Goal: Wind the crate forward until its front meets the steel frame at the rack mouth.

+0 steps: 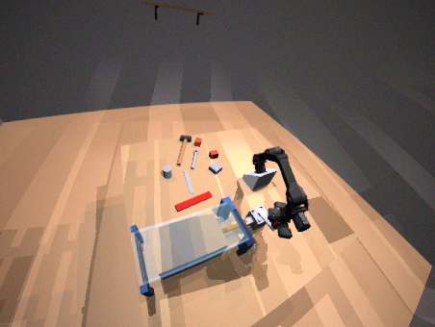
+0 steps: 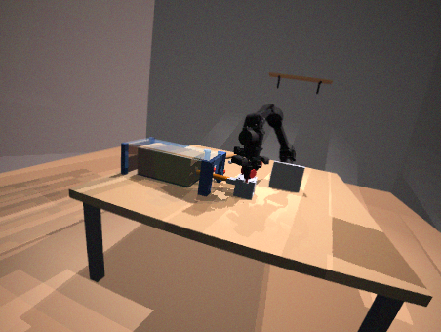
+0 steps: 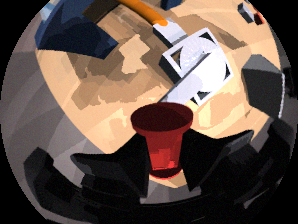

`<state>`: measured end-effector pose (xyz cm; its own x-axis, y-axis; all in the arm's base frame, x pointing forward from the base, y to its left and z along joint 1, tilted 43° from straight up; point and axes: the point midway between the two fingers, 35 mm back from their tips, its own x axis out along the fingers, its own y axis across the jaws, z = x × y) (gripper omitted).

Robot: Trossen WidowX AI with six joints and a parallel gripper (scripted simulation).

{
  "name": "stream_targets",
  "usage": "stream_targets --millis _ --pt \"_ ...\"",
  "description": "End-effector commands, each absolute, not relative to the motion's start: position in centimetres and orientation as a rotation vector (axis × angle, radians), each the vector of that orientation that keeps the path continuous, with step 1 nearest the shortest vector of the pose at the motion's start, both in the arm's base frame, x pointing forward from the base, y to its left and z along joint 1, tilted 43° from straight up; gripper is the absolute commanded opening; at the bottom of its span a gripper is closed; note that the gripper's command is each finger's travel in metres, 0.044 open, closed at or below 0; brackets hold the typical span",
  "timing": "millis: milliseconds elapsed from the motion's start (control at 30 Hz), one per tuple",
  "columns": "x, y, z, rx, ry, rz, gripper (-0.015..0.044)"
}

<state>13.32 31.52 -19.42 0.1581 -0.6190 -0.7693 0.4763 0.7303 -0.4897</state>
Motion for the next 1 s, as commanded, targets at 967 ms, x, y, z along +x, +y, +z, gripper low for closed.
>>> stream_targets --millis 967 --pt "7.5 28.2 -17.8 -0.193 1.201 -0.805 0.0"
